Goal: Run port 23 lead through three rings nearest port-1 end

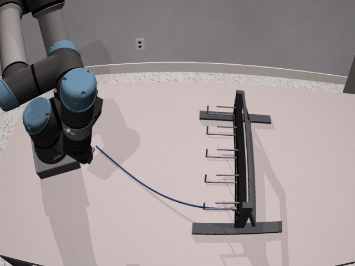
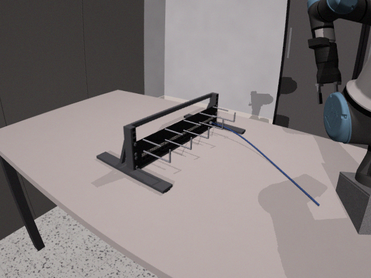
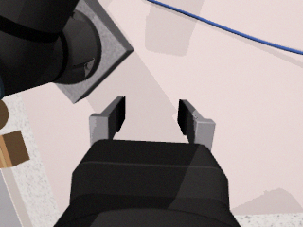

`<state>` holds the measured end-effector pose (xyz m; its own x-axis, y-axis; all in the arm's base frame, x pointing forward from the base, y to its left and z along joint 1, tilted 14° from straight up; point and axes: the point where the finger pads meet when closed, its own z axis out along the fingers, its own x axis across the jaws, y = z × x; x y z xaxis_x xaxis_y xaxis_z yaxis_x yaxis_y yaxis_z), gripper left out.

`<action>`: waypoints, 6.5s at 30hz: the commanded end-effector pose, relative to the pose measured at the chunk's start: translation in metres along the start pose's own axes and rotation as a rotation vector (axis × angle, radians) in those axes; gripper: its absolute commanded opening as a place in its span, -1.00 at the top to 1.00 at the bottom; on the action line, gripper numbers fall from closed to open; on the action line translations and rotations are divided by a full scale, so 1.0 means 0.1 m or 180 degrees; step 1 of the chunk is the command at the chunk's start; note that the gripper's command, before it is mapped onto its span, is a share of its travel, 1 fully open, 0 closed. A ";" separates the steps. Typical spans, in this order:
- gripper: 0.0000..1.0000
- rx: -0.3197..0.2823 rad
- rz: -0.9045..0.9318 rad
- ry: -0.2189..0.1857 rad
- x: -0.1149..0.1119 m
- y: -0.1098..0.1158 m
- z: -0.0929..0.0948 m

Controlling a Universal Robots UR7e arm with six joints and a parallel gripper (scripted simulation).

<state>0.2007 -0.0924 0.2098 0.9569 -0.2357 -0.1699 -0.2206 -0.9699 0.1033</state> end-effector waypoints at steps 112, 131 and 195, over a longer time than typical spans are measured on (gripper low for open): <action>1.00 -0.0645 -0.2398 0.0924 0.65 -1.68 0.69; 1.00 -0.0864 -0.3792 0.0788 0.45 -1.42 0.74; -0.34 -0.0864 -0.3794 0.0788 0.60 -1.38 1.18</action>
<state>0.2645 0.0233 0.0839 0.5503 0.8276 -0.1107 0.8262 -0.5205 0.2157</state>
